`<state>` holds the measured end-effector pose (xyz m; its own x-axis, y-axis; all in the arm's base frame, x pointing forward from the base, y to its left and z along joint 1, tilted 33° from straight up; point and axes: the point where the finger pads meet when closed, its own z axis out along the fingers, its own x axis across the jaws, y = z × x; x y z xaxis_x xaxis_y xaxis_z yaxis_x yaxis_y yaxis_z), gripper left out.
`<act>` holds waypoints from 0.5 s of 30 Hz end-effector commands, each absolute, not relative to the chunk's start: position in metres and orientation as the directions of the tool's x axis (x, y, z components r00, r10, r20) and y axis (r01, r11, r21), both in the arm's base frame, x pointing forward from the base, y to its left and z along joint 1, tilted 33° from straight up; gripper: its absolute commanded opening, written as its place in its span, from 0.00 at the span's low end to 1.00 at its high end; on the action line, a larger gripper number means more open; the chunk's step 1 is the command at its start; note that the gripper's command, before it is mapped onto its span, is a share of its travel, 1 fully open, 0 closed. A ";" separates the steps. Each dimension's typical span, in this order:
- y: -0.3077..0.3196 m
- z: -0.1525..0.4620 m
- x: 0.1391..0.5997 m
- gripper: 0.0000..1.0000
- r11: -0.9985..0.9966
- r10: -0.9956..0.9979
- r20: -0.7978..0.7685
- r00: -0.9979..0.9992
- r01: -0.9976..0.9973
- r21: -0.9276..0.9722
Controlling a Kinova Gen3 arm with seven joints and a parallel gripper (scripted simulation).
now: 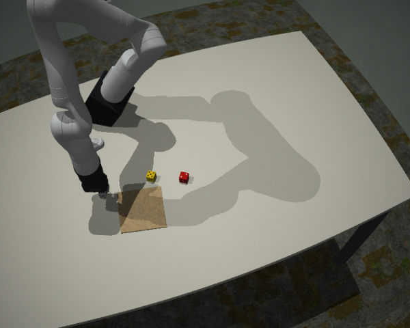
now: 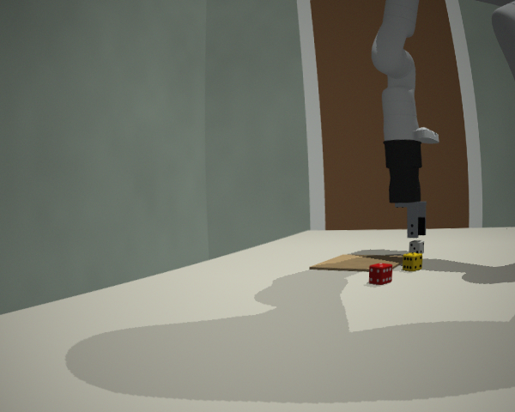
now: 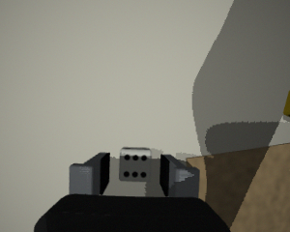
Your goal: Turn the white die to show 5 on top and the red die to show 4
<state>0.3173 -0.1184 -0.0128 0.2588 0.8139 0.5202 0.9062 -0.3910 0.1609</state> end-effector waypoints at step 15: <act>-0.114 -0.021 0.320 0.79 -0.397 0.811 0.522 0.265 0.904 0.159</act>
